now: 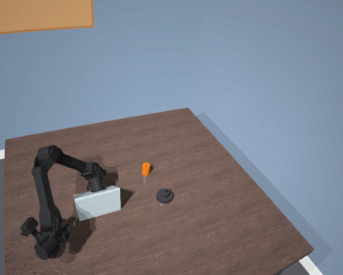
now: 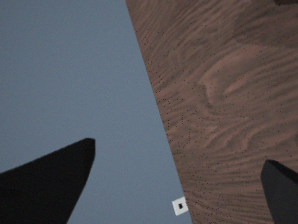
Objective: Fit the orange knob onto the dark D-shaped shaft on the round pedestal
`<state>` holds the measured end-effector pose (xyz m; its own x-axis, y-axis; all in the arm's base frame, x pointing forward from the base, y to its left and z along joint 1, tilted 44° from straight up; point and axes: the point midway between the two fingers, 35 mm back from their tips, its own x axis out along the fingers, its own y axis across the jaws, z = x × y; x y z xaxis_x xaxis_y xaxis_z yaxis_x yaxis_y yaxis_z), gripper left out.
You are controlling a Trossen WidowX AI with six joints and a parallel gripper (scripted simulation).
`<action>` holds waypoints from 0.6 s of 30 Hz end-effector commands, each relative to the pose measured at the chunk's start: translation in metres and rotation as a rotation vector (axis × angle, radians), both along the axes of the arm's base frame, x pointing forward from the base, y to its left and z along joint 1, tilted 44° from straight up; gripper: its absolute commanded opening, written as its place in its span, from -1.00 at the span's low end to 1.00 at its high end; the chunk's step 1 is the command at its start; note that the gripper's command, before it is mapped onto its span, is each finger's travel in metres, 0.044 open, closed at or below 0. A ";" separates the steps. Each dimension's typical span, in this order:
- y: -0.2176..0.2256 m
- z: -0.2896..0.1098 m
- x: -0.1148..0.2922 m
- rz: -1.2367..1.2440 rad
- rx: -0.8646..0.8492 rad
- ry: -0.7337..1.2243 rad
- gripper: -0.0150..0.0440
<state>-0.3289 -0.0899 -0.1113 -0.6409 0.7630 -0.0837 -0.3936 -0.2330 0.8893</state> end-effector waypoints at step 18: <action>-0.004 -0.005 -0.020 0.241 0.808 -1.470 1.00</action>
